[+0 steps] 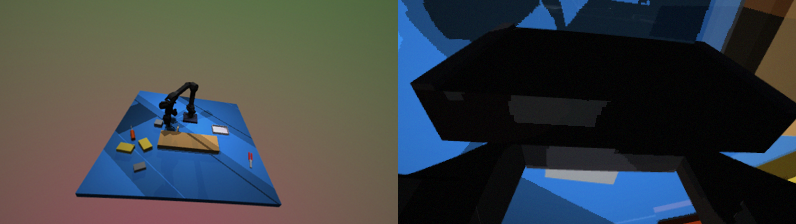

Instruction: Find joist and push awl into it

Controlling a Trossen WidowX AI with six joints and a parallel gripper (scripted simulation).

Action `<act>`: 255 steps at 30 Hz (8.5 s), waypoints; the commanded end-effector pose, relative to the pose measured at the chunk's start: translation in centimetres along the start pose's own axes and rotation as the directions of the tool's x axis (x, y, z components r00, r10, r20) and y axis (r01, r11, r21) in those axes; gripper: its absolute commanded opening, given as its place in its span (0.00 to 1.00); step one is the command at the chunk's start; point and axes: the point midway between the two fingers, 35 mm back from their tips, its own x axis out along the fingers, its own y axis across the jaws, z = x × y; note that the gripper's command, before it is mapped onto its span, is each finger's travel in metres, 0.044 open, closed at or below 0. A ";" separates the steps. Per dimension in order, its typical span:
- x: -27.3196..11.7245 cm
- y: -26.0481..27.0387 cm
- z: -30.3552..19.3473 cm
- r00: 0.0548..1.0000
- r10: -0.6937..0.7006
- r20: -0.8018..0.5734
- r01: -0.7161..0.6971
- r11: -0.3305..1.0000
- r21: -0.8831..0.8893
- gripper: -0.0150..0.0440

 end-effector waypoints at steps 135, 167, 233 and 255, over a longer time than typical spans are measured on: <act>1.0 -0.3 1.8 0.682 0.000 -0.731 0.007 1.000 0.006 0.25; -0.3 -0.2 1.4 0.587 -0.003 -0.809 0.011 1.000 0.004 0.25; 3.4 0.0 2.9 0.604 -0.001 -0.797 -0.002 1.000 -0.003 0.90; 3.4 0.0 2.9 0.604 -0.001 -0.797 -0.002 1.000 -0.003 0.90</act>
